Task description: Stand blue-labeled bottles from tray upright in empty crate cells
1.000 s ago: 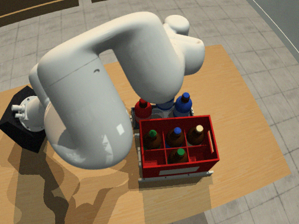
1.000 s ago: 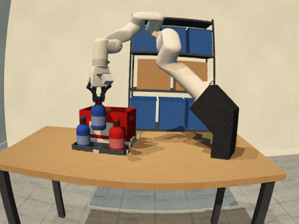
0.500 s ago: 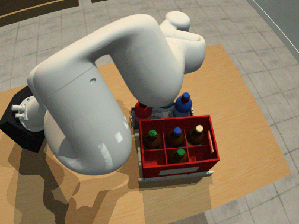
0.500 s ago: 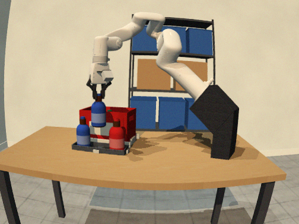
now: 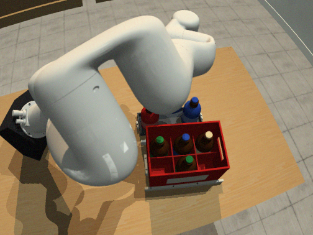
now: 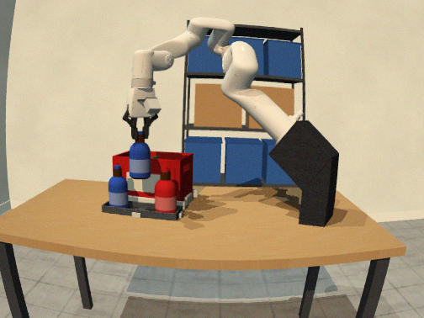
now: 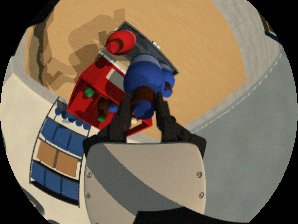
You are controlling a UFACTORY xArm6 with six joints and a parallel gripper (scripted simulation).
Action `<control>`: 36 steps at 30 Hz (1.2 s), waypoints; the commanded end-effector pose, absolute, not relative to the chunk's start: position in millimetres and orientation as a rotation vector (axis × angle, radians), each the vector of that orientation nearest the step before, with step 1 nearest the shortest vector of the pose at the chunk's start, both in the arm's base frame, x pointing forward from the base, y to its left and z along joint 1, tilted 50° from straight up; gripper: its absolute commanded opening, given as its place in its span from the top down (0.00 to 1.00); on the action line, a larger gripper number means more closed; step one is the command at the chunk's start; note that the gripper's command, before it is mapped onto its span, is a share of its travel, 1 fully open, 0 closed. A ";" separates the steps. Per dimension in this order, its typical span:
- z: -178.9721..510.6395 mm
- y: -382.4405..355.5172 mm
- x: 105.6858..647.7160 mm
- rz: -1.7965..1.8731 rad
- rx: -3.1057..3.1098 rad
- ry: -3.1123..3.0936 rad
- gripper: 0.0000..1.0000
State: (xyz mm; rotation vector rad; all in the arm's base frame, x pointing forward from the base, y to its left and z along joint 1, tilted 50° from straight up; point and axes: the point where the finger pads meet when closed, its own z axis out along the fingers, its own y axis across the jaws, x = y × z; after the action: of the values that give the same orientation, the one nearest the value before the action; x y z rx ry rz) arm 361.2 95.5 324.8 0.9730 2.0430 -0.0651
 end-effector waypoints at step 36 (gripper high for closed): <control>333.4 100.3 353.6 -0.061 0.973 2.042 1.00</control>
State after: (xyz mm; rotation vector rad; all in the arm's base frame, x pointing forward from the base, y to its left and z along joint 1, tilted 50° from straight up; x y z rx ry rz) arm 356.0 98.3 329.7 0.9729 2.0430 -0.0650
